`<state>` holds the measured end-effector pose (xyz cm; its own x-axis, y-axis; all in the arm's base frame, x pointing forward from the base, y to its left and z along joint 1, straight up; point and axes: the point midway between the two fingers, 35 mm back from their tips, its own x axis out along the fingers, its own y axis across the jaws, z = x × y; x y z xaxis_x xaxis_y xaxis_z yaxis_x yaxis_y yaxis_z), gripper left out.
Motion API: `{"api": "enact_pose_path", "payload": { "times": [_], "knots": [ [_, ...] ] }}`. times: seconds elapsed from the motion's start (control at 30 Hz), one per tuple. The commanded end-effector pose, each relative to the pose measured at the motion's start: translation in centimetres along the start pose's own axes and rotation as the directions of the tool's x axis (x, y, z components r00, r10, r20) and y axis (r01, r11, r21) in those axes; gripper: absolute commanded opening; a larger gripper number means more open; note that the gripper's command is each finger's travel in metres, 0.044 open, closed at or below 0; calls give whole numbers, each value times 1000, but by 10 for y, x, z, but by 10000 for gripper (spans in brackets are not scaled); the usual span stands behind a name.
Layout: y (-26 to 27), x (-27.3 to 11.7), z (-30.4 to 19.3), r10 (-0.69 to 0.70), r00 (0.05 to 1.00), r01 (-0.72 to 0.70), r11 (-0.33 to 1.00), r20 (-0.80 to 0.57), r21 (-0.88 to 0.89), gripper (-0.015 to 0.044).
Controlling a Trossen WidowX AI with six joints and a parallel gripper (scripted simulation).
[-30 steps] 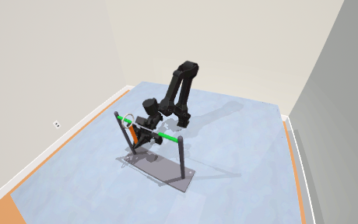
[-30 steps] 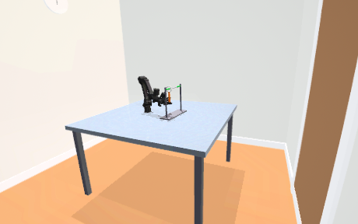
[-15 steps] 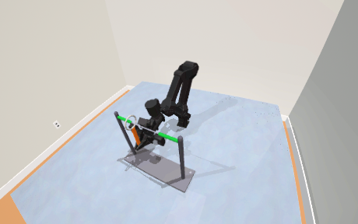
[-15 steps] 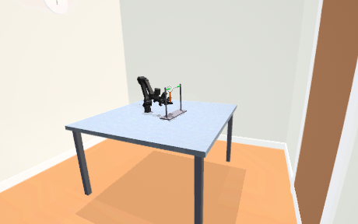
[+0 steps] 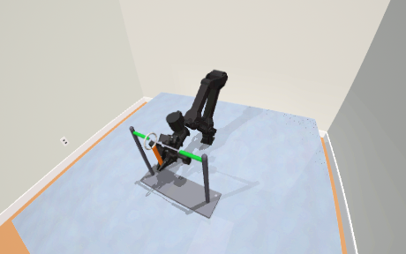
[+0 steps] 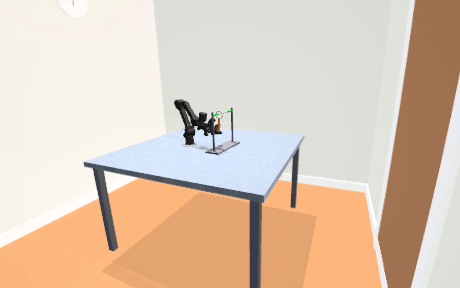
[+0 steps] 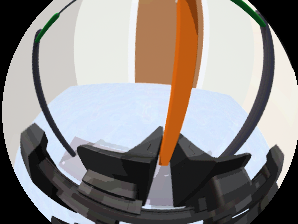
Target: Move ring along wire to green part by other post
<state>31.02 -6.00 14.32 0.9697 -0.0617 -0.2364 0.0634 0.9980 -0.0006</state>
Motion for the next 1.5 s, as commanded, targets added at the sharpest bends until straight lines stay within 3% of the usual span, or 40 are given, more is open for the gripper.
{"api": "enact_pose_path", "payload": {
  "times": [0.0, 0.97, 1.47],
  "knots": [
    [4, -5, 5, -4, 1000, 4, 1000, -17, -12, -150],
    [23, -5, 5, 17, 1000, -19, 996, -22, -88, -150],
    [43, -6, 2, 10, 1000, -10, 999, -21, -40, -150]
  ]
}}
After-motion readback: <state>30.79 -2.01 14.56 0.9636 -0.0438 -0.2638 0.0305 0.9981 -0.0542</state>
